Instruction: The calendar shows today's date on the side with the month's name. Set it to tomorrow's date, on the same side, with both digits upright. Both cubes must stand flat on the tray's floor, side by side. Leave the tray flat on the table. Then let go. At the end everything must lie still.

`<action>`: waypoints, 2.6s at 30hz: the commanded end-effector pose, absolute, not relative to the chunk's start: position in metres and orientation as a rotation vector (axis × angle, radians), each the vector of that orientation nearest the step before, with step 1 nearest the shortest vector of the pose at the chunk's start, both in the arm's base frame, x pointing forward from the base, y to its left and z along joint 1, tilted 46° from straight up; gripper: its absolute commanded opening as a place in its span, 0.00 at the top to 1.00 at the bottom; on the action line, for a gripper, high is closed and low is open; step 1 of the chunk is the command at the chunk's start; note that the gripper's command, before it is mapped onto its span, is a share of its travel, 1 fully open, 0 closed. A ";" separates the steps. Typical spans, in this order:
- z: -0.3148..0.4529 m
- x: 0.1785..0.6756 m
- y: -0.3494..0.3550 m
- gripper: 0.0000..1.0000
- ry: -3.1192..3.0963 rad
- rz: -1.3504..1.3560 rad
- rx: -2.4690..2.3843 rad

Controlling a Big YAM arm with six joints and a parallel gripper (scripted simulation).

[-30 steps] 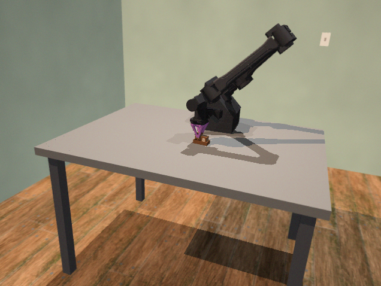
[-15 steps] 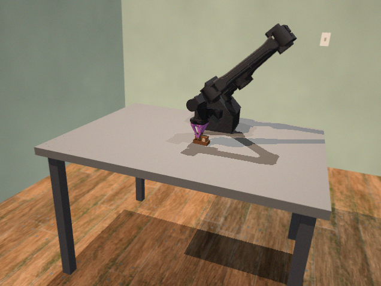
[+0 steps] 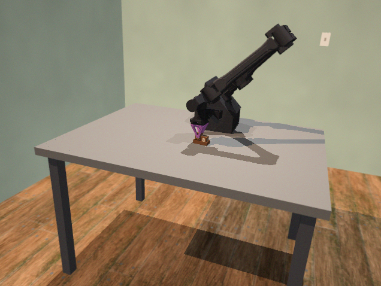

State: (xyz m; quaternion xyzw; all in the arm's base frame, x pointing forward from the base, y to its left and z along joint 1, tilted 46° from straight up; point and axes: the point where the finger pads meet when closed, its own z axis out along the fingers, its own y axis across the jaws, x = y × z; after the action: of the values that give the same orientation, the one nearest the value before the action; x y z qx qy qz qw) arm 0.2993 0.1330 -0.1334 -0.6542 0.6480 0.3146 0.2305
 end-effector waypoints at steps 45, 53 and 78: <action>-0.137 0.315 0.143 0.74 1.755 0.835 -1.803; -0.137 0.315 0.143 0.74 1.754 0.835 -1.804; -0.138 0.314 0.144 0.74 1.756 0.839 -1.805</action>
State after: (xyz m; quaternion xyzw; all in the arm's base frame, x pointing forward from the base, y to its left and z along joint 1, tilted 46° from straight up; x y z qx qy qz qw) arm 0.3009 0.1388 -0.1386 -0.6551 0.6473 0.3129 0.2323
